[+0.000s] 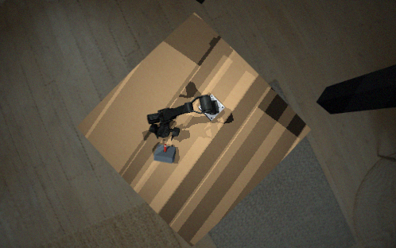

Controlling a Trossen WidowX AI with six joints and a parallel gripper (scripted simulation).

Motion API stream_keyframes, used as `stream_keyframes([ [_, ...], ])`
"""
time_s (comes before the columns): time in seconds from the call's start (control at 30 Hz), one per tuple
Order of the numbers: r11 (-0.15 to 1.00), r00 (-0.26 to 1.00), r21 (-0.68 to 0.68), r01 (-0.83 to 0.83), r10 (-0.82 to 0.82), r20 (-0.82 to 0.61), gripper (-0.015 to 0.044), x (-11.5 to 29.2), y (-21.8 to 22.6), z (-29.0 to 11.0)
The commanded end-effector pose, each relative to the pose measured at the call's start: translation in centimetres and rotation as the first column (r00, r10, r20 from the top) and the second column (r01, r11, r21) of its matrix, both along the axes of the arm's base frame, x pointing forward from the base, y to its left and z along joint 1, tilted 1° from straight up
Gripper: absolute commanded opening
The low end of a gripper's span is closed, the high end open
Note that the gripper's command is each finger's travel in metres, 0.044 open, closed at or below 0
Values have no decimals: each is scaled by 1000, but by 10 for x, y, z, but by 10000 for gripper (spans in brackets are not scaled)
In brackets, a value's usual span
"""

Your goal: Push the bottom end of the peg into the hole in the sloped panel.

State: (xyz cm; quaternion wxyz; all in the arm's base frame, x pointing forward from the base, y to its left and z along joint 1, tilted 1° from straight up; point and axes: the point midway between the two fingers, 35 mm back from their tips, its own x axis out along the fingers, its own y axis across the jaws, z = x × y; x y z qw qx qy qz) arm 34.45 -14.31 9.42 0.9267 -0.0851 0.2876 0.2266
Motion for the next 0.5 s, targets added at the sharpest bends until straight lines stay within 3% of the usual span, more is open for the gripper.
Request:
stream_keyframes([
  [0.0,1000,1000,-3,-1,1,8,440,-6,-3,5],
  [0.47,1000,1000,-2,-1,1,7,440,-18,-9,13],
])
